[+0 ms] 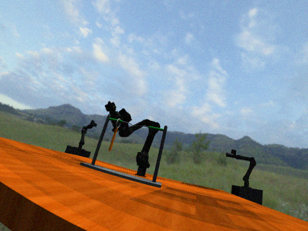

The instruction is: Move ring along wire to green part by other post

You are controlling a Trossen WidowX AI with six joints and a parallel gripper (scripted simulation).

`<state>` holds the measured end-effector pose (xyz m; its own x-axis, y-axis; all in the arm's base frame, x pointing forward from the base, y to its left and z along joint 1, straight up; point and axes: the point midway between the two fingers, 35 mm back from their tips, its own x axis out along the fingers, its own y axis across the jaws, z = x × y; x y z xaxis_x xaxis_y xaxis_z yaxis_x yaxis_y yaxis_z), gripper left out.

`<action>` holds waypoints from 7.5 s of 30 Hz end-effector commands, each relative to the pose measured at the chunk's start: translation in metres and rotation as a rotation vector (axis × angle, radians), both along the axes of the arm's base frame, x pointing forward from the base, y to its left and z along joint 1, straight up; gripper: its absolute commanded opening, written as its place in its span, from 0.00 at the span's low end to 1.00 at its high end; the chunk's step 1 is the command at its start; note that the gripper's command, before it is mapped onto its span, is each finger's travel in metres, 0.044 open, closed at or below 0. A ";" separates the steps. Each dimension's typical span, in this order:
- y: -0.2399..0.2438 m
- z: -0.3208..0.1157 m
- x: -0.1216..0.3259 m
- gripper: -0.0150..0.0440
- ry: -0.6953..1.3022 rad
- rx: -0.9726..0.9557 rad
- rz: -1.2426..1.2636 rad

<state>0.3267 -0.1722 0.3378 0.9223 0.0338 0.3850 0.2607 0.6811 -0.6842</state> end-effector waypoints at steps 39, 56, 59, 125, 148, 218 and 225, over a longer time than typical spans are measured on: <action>0.060 -0.243 -0.092 0.53 0.524 1.065 0.267; 0.068 -0.207 -0.060 0.53 0.501 0.788 0.191; 0.068 -0.207 -0.058 0.53 0.502 0.788 0.191; 0.078 -0.211 0.015 0.53 0.495 0.788 0.194; 0.078 -0.211 0.015 0.30 0.495 0.780 0.195; 0.098 -0.197 0.013 0.00 0.499 0.785 0.207; 0.105 -0.197 0.013 0.00 0.499 0.783 0.208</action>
<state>0.3404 -0.0701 0.1394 0.9902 0.1186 -0.0738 -0.1201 0.9926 -0.0160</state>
